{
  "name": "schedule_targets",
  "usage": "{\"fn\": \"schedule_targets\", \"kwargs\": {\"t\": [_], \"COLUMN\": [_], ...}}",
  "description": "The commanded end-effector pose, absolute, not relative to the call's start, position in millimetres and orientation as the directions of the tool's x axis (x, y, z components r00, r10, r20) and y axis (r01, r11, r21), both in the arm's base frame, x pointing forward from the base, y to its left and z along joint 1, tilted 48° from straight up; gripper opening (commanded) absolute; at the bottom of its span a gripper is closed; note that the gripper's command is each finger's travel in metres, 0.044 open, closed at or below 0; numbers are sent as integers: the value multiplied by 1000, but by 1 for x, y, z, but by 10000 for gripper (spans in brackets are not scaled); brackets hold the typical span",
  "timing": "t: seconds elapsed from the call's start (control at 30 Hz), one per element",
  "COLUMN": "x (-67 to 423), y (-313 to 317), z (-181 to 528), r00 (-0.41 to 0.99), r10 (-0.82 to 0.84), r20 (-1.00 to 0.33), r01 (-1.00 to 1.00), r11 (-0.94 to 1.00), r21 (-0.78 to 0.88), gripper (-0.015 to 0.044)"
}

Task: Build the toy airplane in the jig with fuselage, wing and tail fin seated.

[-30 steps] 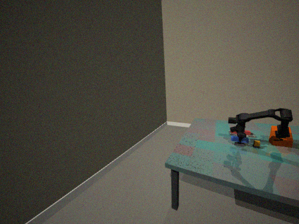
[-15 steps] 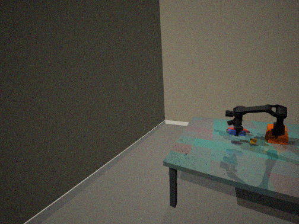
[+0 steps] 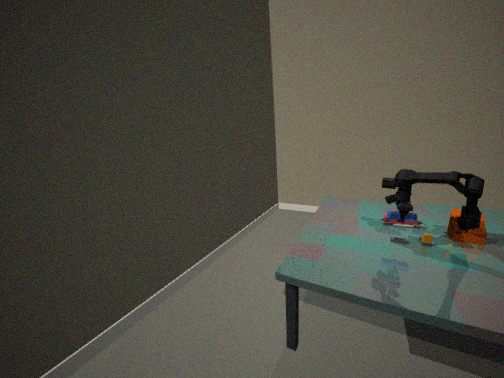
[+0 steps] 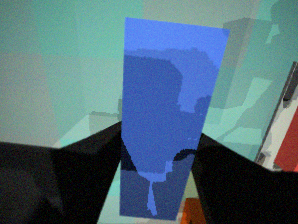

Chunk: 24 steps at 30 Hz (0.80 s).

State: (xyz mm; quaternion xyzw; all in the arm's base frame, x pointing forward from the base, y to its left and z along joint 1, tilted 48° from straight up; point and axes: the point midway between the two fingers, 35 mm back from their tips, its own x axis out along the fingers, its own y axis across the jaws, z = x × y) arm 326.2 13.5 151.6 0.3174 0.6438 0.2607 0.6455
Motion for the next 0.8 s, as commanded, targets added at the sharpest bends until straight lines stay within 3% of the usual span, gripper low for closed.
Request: {"fn": "schedule_targets", "kwargs": {"t": [0.0, 0.77], "x": [326, 339], "y": [8, -35], "z": [157, 102], "r00": [39, 46], "r10": [744, 731], "r20": [-667, -681], "r01": [66, 403], "r11": [664, 610], "r21": [745, 682], "gripper": [0, 0]}}
